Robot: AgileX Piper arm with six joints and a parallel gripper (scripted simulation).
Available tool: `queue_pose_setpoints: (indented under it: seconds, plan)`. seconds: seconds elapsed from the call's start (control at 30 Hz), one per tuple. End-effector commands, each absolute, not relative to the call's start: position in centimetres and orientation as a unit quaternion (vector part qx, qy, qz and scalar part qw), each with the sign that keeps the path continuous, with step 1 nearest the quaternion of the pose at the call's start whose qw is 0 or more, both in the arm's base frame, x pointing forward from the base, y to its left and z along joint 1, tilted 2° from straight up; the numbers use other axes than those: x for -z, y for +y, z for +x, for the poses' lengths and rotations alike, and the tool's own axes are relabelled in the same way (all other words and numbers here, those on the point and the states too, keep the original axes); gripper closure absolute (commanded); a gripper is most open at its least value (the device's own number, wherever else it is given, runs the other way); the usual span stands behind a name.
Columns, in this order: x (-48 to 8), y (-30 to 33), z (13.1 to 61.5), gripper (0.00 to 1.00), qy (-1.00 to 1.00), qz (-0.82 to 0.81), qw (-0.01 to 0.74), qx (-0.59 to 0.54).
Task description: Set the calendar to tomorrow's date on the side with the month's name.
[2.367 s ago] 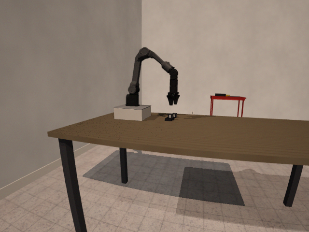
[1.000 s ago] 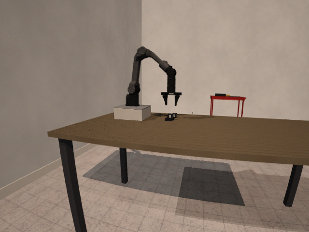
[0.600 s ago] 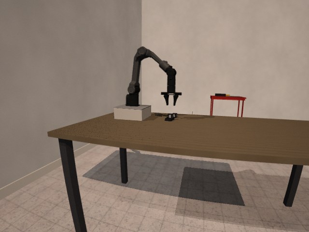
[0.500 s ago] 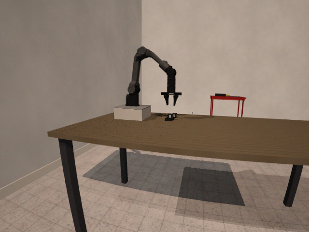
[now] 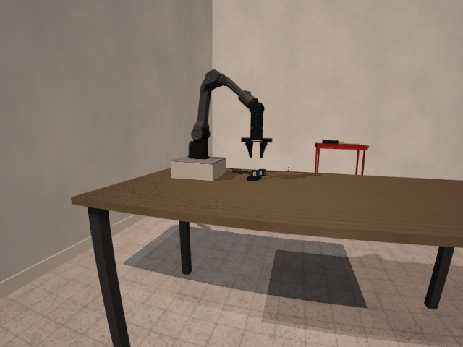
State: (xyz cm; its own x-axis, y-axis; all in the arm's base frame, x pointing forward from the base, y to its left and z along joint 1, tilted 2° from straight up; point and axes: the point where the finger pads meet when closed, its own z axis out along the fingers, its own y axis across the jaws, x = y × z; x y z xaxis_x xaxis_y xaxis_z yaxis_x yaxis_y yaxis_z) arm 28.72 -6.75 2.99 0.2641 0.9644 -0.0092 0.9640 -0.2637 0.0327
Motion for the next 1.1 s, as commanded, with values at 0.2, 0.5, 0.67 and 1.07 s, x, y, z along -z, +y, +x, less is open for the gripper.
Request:
queue_pose_setpoints:
  seconds: [0.2, 0.5, 0.67, 1.07]
  plan:
    - [-3.1, -6.8, 28.7, 0.36, 0.606, 0.795, 0.018, -0.008]
    - [-2.6, -6.8, 28.7, 0.36, 0.600, 0.800, 0.016, -0.006]
    - [-2.2, -6.8, 28.7, 0.36, 0.599, 0.801, 0.016, -0.005]
    - [-0.6, -6.7, 28.7, 0.36, 0.598, 0.801, 0.016, -0.005]
